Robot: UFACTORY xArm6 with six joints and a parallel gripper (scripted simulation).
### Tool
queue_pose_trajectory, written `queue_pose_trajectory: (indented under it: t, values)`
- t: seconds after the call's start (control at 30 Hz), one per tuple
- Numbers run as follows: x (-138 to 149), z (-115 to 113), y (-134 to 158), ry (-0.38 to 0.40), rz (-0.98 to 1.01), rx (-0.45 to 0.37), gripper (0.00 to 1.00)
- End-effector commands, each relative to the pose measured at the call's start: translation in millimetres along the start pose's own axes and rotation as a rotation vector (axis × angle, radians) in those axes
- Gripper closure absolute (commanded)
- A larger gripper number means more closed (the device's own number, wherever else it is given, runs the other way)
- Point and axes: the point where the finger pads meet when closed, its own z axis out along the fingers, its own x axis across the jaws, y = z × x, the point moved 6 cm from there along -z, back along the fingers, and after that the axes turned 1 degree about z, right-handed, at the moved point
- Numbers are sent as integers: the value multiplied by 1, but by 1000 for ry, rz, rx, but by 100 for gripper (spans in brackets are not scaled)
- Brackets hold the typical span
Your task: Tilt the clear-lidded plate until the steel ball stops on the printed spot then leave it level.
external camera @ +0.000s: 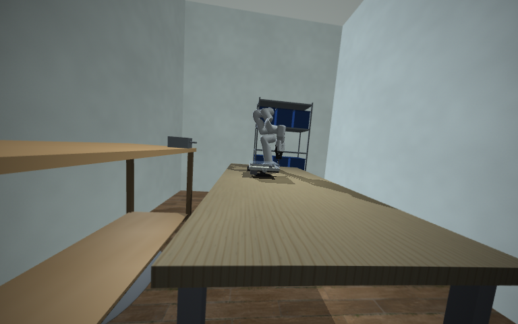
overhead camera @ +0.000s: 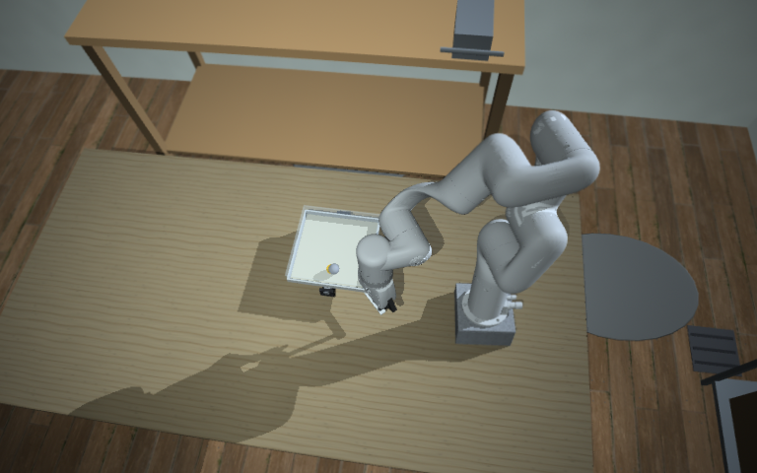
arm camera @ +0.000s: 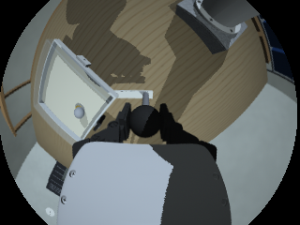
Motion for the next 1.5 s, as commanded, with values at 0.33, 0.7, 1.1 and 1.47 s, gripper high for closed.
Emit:
queue_pose_trajectory:
  t: [0.33,0.7,1.1,1.47]
  values:
    - [0,0,4,-2,0,-5,100]
    - [0,0,1,-2,0,-5,100]
    - [-1,-1,0,-2,0,-5,100]
    - [1,2,1,-2,0,-5,100]
